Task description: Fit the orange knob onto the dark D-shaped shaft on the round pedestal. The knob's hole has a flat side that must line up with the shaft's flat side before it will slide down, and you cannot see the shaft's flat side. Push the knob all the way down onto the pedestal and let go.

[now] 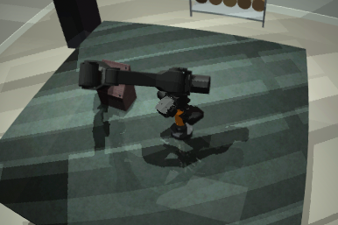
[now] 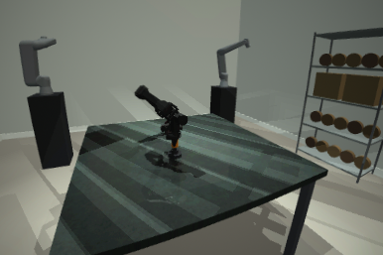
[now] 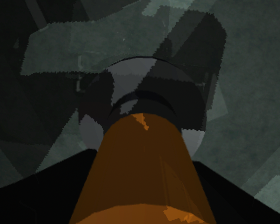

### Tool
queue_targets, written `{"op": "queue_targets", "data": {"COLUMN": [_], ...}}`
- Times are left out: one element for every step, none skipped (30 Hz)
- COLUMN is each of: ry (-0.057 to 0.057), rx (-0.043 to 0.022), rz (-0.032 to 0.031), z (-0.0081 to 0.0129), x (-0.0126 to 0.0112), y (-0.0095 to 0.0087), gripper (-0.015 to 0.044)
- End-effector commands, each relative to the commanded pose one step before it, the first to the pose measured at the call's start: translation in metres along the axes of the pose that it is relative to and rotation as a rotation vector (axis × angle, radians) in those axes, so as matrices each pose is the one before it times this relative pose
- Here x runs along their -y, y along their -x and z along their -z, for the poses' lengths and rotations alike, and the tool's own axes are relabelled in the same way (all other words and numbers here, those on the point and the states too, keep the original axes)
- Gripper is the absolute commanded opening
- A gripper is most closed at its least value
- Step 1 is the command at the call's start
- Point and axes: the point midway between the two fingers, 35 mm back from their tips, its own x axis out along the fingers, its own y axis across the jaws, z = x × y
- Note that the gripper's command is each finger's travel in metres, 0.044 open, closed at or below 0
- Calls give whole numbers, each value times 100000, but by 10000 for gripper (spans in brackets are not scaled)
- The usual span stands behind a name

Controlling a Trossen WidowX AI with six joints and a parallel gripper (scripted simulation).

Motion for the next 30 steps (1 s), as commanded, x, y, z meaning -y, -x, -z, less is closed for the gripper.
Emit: {"op": "queue_targets", "data": {"ry": [-221,1,1,1,0,0,0,-186,-227,-282,-99,-27,-10,-4,-1,-1,0,0,0,0,-871,0,0,0,0,0,0,0,0,0], "rx": [49,2,3,3,3,3,-1,4,4,6,4,5,6,6,6,6,6,5,5,3,-173,0,0,0,0,0,0,0,0,0], "rz": [-410,0,0,-1,-2,-2,1,-3,-3,-5,-3,-2,-3,-3,-3,-3,-3,-3,-3,-2,671,0,0,0,0,0,0,0,0,0], "z": [36,-10,-6,3,-1,-1,0,5,11,21,8,-6,-14,-15,-10,-1,6,9,9,5,-85,0,0,0,0,0,0,0,0,0], "x": [-46,33,34,23,0,0,0,-11,-13,-16,-4,0,-1,-2,-2,-1,0,1,2,1,2,0,0,0,0,0,0,0,0,0], "y": [-120,-44,-57,-67,-74,-74,27,-92,-121,-174,-107,-98,-117,-132,-134,-135,-136,-136,-131,-65,138,0,0,0,0,0,0,0,0,0], "gripper": [0,0,0,0,0,0,0,0,0,0,0,0,0,0,0,0,0,0,0,0,0,0,0,0,0,0,0,26,53,79]}}
